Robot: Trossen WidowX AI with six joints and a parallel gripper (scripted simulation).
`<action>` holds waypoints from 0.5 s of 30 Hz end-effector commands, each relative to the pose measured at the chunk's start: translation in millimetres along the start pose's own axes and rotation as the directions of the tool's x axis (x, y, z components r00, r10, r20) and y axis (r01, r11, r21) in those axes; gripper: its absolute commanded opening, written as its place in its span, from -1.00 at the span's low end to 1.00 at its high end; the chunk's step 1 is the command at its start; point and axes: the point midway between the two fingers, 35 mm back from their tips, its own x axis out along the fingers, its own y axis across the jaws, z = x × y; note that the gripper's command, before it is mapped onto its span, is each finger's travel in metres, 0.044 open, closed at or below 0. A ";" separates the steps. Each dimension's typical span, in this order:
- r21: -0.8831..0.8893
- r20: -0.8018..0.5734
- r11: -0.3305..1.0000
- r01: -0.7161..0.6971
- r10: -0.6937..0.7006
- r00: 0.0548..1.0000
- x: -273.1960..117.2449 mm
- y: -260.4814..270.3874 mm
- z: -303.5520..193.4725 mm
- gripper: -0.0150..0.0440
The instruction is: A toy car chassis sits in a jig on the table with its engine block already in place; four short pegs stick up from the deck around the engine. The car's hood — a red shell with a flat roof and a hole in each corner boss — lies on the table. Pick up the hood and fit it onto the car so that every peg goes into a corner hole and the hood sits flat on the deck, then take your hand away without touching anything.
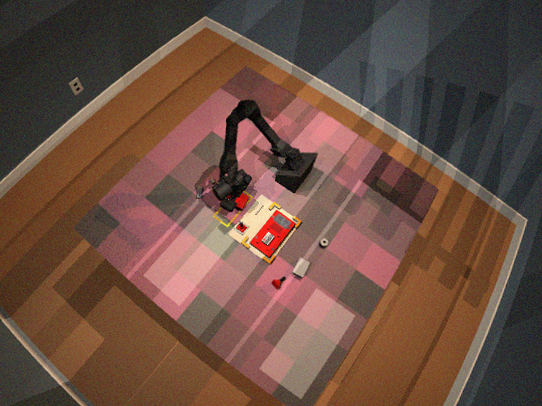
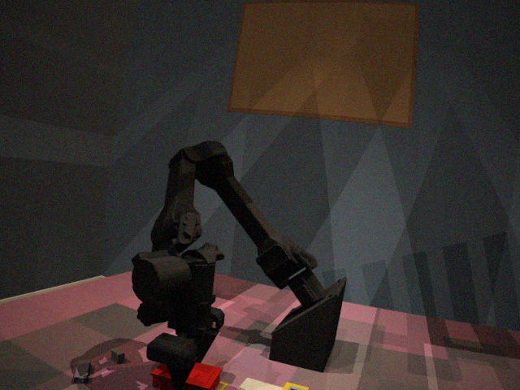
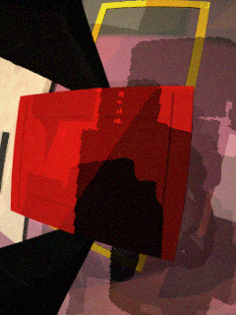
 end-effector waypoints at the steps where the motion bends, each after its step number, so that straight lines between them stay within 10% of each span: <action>1: 0.006 0.006 1.000 -0.006 0.006 1.000 -11.2 1.3 1.8 -0.49; 15: 0.006 0.004 1.000 -0.006 0.006 1.000 -55.9 1.3 1.5 -0.49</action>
